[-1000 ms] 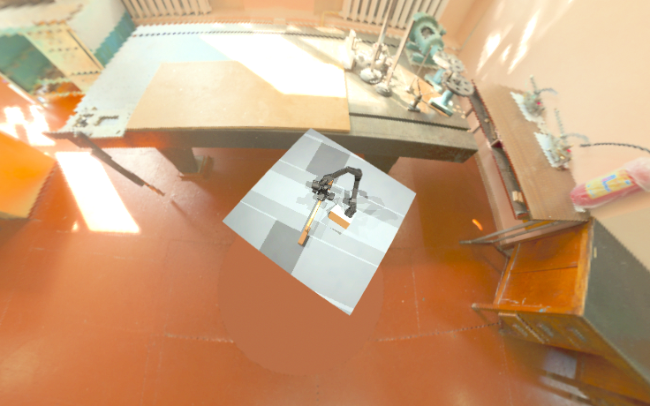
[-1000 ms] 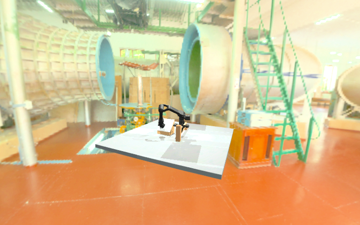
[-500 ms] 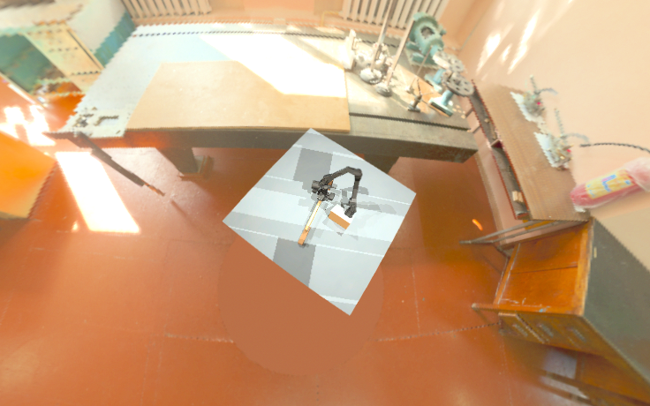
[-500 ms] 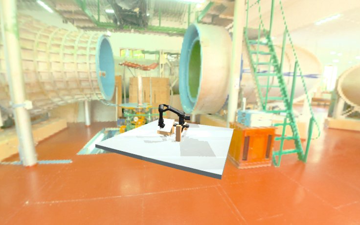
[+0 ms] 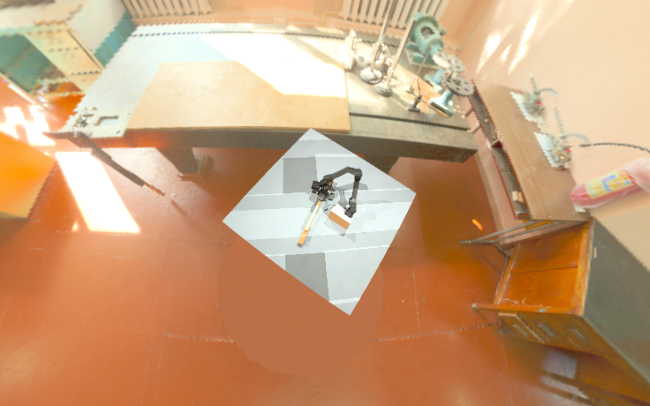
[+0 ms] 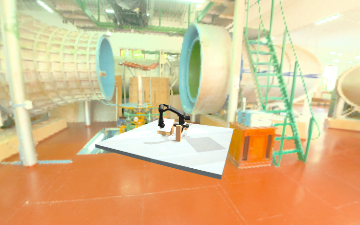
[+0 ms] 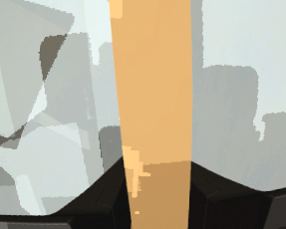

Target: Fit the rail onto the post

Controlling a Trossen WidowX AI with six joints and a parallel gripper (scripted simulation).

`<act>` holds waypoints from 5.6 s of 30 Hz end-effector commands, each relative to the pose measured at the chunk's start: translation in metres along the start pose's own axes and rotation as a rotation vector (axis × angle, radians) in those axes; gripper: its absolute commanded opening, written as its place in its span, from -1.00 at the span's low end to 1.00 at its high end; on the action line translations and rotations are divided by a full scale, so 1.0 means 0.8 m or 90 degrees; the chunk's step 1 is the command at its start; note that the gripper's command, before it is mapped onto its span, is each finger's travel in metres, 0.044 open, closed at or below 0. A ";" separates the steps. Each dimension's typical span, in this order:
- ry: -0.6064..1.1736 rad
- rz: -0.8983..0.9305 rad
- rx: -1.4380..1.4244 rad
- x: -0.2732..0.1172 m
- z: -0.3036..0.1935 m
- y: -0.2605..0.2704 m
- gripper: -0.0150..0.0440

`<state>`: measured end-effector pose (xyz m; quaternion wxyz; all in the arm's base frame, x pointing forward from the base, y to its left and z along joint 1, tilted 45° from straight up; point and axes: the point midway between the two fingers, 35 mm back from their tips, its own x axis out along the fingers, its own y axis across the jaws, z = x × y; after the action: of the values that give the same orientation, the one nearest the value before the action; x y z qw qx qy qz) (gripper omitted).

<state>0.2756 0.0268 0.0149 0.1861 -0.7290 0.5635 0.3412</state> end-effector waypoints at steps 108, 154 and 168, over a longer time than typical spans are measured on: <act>0.002 -0.004 0.000 -0.004 -0.005 -0.001 -0.49; 0.001 0.002 0.001 -0.001 -0.016 0.001 0.31; 0.001 0.001 0.001 -0.003 -0.013 0.000 1.00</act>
<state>0.2786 0.0190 0.0241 0.1853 -0.7285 0.5647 0.3407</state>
